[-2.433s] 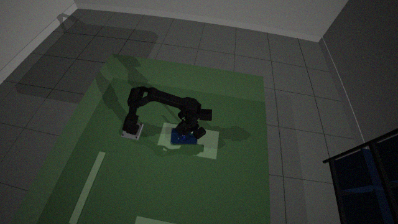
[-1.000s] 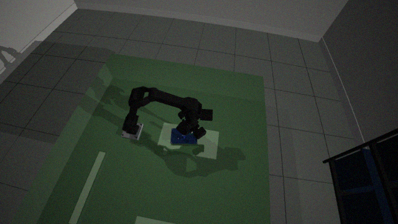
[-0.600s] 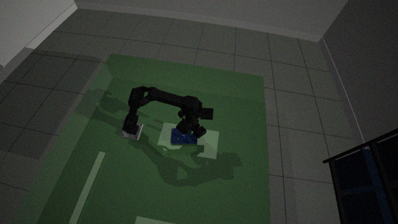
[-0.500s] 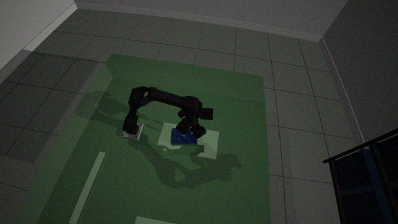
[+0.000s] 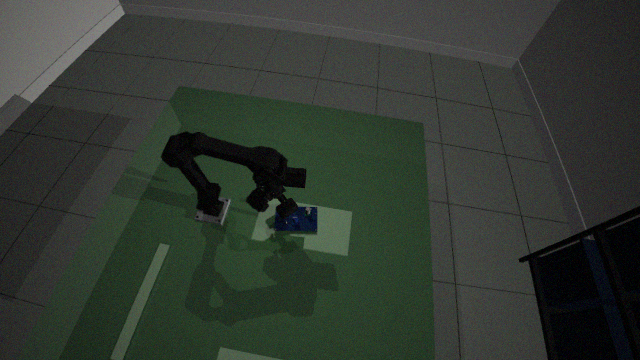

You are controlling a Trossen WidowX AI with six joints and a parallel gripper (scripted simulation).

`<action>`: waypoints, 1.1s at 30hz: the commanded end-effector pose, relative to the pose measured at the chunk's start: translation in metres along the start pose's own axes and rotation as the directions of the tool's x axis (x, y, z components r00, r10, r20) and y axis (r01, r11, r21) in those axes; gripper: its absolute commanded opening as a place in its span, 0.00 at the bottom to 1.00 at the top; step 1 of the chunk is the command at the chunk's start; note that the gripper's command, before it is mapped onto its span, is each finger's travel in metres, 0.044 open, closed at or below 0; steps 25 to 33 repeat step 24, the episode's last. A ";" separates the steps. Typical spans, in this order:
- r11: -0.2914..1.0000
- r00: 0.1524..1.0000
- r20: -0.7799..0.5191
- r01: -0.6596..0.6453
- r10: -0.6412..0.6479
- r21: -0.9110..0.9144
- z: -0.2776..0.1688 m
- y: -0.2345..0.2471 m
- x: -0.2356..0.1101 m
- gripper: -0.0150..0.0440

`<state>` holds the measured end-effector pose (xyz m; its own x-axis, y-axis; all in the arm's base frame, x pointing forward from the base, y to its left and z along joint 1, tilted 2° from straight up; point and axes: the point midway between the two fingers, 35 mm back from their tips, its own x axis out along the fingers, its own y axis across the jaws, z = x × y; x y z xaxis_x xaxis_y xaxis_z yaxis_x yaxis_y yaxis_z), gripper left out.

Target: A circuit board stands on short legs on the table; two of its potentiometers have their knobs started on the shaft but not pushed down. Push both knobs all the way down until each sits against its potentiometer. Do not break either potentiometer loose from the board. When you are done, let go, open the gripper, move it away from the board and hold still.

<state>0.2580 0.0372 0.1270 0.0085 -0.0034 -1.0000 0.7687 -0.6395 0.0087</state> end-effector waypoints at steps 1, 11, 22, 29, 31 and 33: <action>1.000 1.000 0.018 0.010 -0.010 -0.005 0.034 -0.026 0.004 1.00; 1.000 1.000 0.020 0.011 -0.011 -0.004 0.057 -0.045 0.008 1.00; 1.000 1.000 0.020 0.011 -0.011 -0.004 0.057 -0.045 0.008 1.00; 1.000 1.000 0.020 0.011 -0.011 -0.004 0.057 -0.045 0.008 1.00; 1.000 1.000 0.020 0.011 -0.011 -0.004 0.057 -0.045 0.008 1.00; 1.000 1.000 0.020 0.011 -0.011 -0.004 0.057 -0.045 0.008 1.00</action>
